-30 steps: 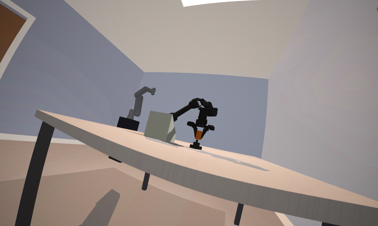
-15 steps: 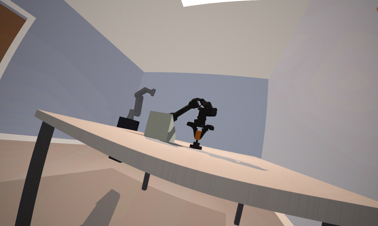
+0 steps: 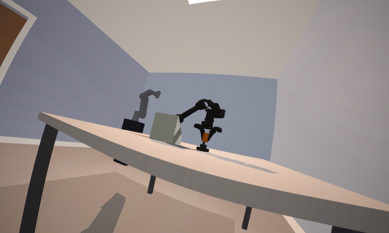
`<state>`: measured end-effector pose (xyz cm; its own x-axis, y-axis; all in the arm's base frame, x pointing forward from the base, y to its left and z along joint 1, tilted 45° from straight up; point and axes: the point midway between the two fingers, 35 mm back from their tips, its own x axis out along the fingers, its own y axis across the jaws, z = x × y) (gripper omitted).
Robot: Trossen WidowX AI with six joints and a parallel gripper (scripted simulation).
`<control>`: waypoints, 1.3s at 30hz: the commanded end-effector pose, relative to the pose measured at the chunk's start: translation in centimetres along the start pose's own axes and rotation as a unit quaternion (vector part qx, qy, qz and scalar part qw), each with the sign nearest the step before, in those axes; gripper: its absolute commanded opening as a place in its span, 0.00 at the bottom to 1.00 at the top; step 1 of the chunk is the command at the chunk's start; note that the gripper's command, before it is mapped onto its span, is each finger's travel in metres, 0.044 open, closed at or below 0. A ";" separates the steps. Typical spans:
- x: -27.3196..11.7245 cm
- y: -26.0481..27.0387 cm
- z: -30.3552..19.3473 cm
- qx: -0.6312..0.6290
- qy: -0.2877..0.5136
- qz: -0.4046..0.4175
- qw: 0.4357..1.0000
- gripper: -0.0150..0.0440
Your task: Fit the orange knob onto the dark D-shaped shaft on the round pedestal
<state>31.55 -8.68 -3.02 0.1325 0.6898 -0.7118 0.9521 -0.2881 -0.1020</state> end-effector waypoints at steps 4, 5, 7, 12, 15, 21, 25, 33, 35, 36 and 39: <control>0.0 0.2 0.1 0.002 0.001 0.004 1.000 0.25; 0.0 0.2 0.1 0.002 0.001 0.004 1.000 0.25; -0.2 0.2 0.1 0.002 0.001 0.004 1.000 0.25; -0.5 0.1 0.1 0.006 0.000 0.004 1.000 0.25; -0.5 0.0 0.1 0.045 0.001 0.004 0.999 0.25; -0.4 -0.3 0.1 0.107 0.001 0.004 0.994 0.25; -0.3 -0.6 0.2 0.107 0.001 0.004 0.994 0.25; 0.0 -0.5 0.2 0.107 0.001 0.004 0.994 0.25; 0.0 -0.5 0.2 0.107 0.001 0.004 0.994 0.25; 0.0 -0.5 0.2 0.107 0.001 0.004 0.994 0.25; -0.2 -0.5 0.2 0.107 0.001 0.004 0.994 0.25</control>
<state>30.94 -8.66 -3.12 0.1384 0.6890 -0.7114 0.8736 -0.4233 -0.2400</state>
